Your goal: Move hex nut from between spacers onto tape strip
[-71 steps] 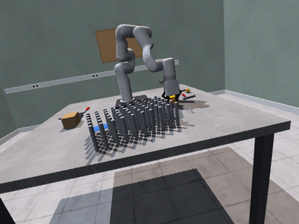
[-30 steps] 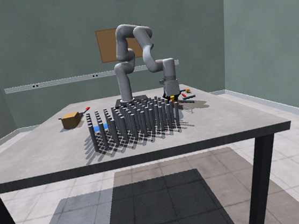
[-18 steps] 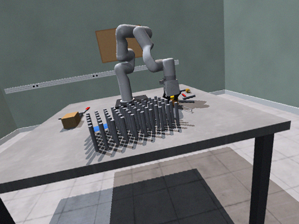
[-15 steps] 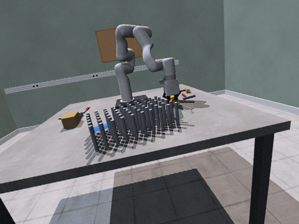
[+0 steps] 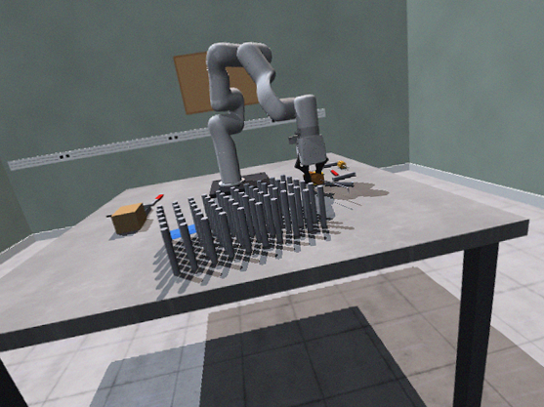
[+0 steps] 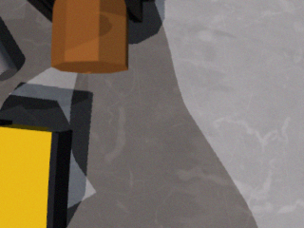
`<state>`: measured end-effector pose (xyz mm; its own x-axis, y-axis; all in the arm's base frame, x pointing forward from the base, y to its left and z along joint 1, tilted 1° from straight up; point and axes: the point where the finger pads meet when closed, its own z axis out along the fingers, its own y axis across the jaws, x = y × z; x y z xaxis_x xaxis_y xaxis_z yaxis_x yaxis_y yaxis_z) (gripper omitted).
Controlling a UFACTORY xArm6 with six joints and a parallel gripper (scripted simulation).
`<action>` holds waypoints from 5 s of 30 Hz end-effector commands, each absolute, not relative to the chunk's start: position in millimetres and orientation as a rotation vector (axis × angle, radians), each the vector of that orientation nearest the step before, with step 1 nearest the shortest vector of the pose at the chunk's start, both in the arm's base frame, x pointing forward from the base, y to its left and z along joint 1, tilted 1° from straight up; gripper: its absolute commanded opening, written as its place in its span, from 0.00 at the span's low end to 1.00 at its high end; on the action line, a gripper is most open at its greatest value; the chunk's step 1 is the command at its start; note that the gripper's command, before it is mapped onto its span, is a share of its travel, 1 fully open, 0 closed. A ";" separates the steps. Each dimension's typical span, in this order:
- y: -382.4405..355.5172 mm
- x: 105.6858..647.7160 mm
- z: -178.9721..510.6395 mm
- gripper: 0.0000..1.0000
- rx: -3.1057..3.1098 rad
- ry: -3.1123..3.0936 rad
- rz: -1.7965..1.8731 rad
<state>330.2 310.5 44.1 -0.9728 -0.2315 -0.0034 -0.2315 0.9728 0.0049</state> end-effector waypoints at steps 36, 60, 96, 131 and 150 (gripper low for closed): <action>310.6 330.7 159.5 0.00 -0.365 3.114 0.013; 161.6 296.2 154.9 0.00 -0.406 3.111 0.013; -26.8 252.6 157.2 0.00 -0.422 3.109 0.013; -27.4 253.4 76.5 0.00 -0.421 3.109 0.008; -27.6 253.7 47.5 0.00 -0.421 3.109 0.008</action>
<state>249.8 -27.3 47.0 -0.9640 -0.2658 0.0044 -0.2658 0.9640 0.0079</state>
